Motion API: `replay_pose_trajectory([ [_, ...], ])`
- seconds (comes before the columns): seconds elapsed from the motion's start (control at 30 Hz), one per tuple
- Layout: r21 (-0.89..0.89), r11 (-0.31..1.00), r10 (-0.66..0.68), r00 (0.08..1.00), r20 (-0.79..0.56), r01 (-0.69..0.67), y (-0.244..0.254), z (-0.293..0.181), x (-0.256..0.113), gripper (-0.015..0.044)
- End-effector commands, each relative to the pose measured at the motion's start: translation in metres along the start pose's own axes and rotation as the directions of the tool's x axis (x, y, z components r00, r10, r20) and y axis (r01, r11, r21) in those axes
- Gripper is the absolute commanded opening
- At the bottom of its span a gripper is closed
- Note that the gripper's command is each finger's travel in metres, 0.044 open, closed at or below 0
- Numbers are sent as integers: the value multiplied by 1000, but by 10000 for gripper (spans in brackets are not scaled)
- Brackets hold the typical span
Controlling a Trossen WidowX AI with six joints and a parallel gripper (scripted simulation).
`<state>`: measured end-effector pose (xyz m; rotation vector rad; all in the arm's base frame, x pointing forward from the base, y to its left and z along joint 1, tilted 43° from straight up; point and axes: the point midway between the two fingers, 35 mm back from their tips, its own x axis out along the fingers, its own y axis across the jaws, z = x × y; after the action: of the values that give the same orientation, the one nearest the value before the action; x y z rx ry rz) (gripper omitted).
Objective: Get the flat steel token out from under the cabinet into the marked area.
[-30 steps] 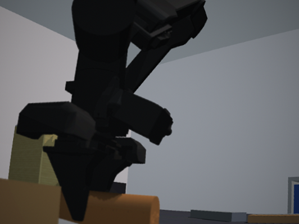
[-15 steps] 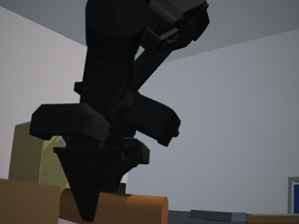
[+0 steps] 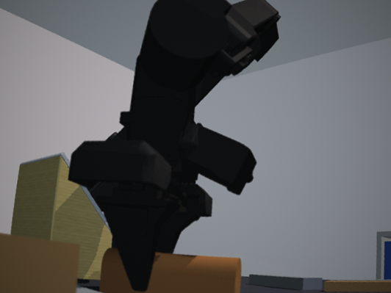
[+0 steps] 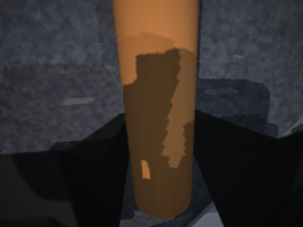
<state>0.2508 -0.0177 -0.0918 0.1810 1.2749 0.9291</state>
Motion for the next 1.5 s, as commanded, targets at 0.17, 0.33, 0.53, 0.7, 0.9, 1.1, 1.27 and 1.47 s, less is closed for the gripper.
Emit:
replay_pose_trajectory([
  [0.17,-5,1000,-3,1000,2,3,10,10,-1,0],
  [0.33,-6,1000,-2,1000,2,2,15,14,-1,0],
  [0.53,-7,1000,-1,1000,2,1,21,20,-1,0],
  [0.7,-7,1000,-1,1000,2,1,26,24,-1,0],
  [0.9,-7,1000,-1,1000,2,1,31,29,-1,0],
  [1.1,-8,1000,0,1000,3,0,37,34,-1,0],
  [1.27,-8,1000,0,1000,3,0,42,38,-1,0],
  [1.47,-8,1000,1,1000,3,-1,49,43,-1,0],
])
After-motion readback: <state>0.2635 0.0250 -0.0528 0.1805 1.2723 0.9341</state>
